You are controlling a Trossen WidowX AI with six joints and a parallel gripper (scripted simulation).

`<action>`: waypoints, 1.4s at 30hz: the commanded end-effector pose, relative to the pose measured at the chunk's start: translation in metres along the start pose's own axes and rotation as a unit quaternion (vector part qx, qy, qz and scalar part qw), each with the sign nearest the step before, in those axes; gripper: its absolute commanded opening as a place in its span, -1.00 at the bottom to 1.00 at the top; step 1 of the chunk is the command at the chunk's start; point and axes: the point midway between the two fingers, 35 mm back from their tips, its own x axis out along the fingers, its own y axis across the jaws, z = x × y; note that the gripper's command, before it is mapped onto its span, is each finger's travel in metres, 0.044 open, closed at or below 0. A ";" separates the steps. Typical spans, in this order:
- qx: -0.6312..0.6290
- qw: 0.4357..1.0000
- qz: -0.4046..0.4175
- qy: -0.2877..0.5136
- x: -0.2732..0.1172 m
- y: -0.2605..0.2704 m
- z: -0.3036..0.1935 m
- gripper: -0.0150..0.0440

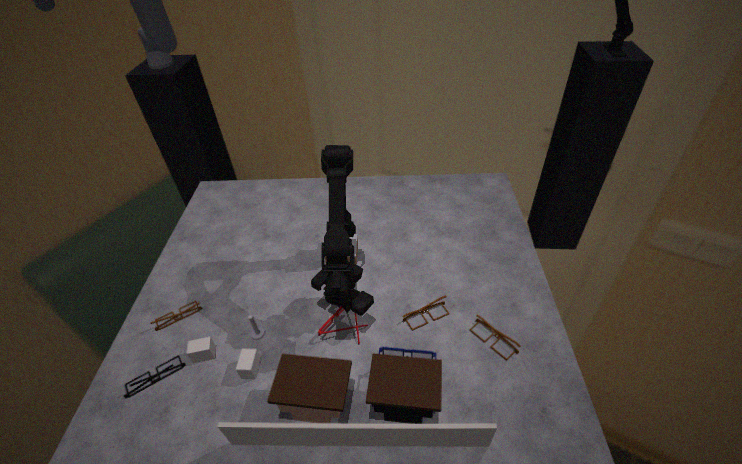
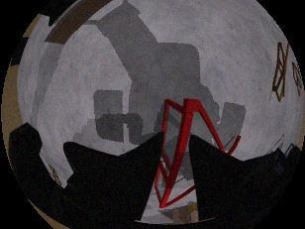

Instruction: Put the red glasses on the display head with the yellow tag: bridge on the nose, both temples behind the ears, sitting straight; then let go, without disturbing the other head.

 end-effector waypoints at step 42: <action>0.002 1.000 0.002 -0.001 -0.067 -0.006 -0.004 -0.49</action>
